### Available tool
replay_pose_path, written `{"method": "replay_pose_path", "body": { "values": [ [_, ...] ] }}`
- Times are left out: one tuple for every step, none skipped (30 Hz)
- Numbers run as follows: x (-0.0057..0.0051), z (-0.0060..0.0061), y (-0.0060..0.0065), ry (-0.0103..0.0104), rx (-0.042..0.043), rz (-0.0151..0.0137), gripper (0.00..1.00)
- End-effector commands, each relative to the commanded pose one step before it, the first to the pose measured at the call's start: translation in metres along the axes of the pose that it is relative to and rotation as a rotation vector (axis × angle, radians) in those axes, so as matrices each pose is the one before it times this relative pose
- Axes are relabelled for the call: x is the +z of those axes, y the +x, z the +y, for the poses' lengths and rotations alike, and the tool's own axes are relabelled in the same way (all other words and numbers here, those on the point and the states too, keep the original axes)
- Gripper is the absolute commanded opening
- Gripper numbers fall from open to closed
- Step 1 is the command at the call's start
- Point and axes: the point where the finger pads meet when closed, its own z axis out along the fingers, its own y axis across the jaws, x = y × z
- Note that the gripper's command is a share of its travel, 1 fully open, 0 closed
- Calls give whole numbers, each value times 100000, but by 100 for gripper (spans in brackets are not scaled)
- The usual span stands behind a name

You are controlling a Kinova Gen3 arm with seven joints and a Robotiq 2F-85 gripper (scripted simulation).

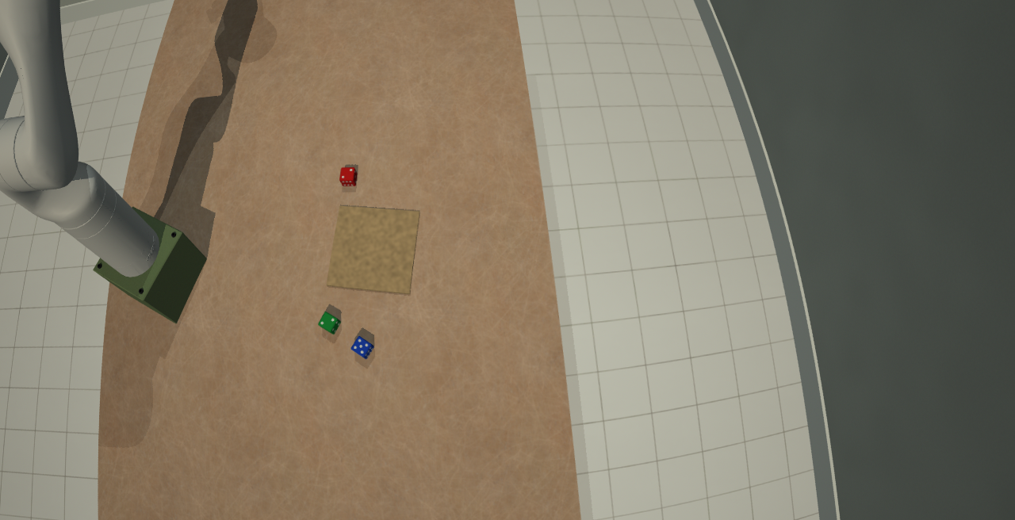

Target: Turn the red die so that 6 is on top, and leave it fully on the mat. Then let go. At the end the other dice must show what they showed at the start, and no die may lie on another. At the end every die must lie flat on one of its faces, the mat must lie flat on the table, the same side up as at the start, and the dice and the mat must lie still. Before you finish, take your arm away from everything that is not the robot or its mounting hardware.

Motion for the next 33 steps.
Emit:
{"method": "replay_pose_path", "body": {
  "values": [
    [-126, 14, 111, -117, -81, 225, 100],
    [0, 0, 0, 0, 0, 0, 100],
    [0, 0, 0, 0, 0, 0, 100],
    [0, 0, 0, 0, 0, 0, 100],
    [0, 0, 0, 0, 0, 0, 100],
    [0, 0, 0, 0, 0, 0, 100],
    [0, 0, 0, 0, 0, 0, 100],
    [0, 0, 0, 0, 0, 0, 100],
    [0, 0, 0, 0, 0, 0, 100],
    [0, 0, 0, 0, 0, 0, 100],
    [0, 0, 0, 0, 0, 0, 100],
    [0, 0, 0, 0, 0, 0, 100],
    [0, 0, 0, 0, 0, 0, 100],
    [0, 0, 0, 0, 0, 0, 100],
    [0, 0, 0, 0, 0, 0, 100],
    [0, 0, 0, 0, 0, 0, 100],
    [0, 0, 0, 0, 0, 0, 100],
    [-1, 5, -5, -4, 13, -2, 100],
    [-7, 32, -34, -24, 93, -19, 100],
    [-19, 83, -90, -62, 244, -49, 100],
    [-37, 156, -168, -117, 457, -92, 100],
    [-58, 247, -267, -185, 726, -145, 100],
    [-83, 354, -382, -265, 1043, -207, 100],
    [-112, 475, -510, -355, 1401, -274, 100],
    [-143, 608, -649, -453, 1794, -344, 100],
    [-176, 751, -795, -557, 2216, -416, 100],
    [-211, 901, -944, -665, 2660, -485, 100],
    [-246, 1056, -1093, -775, 3122, -551, 100],
    [-281, 1217, -1240, -885, 3597, -609, 100],
    [-315, 1380, -1380, -994, 4079, -660, 100],
    [0, 0, 0, 0, 0, 0, 100],
    [-348, 1544, -1512, -1099, 4563, -700, 100],
    [0, 0, 0, 0, 0, 0, 100]
  ]
}}
